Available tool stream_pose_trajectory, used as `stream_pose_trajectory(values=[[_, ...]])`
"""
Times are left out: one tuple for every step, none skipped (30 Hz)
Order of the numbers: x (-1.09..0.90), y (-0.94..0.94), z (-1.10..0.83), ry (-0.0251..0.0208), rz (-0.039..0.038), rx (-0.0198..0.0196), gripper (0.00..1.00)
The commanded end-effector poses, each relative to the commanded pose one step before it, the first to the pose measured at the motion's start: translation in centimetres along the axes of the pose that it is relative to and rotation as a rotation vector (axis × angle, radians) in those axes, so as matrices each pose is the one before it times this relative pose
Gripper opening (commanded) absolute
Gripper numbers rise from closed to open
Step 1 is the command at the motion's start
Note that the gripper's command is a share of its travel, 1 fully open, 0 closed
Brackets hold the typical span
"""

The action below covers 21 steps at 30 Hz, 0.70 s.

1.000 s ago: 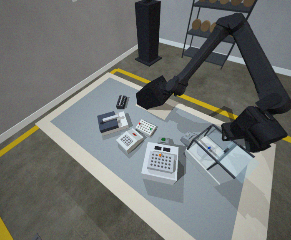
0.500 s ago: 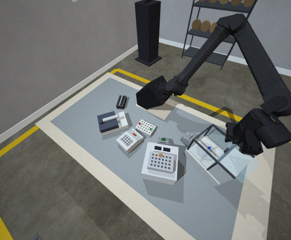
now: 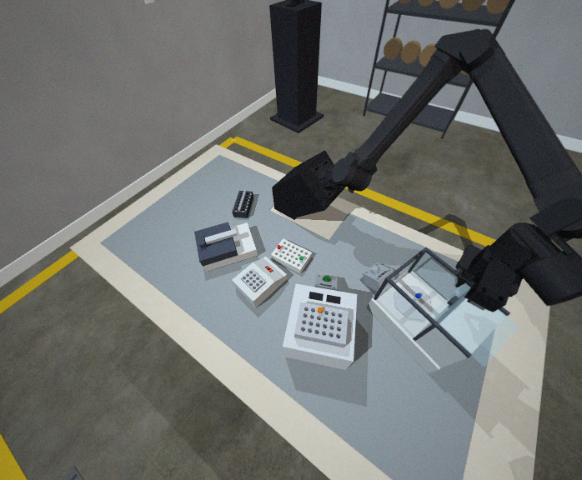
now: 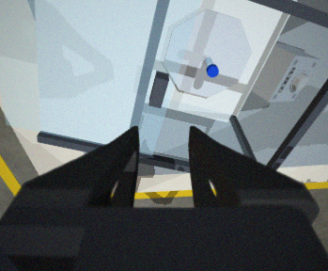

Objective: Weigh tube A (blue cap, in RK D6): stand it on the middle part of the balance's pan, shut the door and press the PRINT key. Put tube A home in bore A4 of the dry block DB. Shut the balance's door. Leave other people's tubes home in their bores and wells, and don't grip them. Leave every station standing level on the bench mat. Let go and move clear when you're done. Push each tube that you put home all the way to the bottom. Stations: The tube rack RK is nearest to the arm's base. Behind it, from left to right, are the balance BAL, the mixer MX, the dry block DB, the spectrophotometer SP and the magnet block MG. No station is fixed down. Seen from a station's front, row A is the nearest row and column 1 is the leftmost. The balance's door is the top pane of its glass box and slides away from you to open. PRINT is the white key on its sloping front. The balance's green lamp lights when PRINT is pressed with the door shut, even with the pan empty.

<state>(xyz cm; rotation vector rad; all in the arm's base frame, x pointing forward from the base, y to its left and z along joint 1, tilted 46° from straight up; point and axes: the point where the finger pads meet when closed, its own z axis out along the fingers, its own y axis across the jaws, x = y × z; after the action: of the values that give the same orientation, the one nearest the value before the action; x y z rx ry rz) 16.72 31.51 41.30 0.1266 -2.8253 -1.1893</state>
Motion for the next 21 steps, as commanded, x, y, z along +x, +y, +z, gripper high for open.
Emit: stream_pose_trajectory(values=[[-0.108,2.512,-1.038,-0.01782,0.16095,-0.01872,0.30],[-0.004,0.007,0.000,-0.00027,0.03314,-0.00029,0.30],[0.446,0.089,-0.676,-0.00632,0.02328,-0.01408,0.30],[0.358,0.058,-0.539,-0.00469,0.00692,-0.01125,0.30],[0.055,0.009,-0.083,-0.00070,-0.00122,-0.00173,0.30],[-0.042,-0.027,0.060,0.00082,0.00140,0.00202,0.30],[0.000,0.000,0.000,0.00000,0.00000,0.00000,0.30],[0.000,0.000,0.000,0.00000,0.00000,0.00000,0.30],[-0.048,0.001,0.074,0.00048,0.00086,0.00120,0.30],[0.000,0.002,0.000,-0.00003,-0.00006,-0.00008,0.30],[0.001,0.002,-0.001,-0.00003,-0.00006,-0.00008,0.30],[0.001,0.002,-0.001,-0.00003,-0.00005,-0.00008,0.30],[0.001,0.001,-0.001,-0.00003,-0.00005,-0.00007,0.30],[0.001,0.001,-0.001,-0.00002,-0.00004,-0.00006,0.30],[0.001,0.001,-0.001,-0.00002,-0.00003,-0.00005,0.30],[0.000,0.001,0.000,-0.00002,-0.00003,-0.00004,0.30],[0.000,0.001,0.000,-0.00001,-0.00002,-0.00003,0.30],[0.000,0.000,0.000,-0.00001,-0.00001,-0.00002,0.30],[0.001,0.001,0.000,0.00006,-0.00001,-0.00005,0.30],[0.001,0.001,0.000,0.00007,-0.00001,-0.00004,0.30],[0.002,0.001,0.000,0.00008,-0.00001,-0.00005,0.30]])
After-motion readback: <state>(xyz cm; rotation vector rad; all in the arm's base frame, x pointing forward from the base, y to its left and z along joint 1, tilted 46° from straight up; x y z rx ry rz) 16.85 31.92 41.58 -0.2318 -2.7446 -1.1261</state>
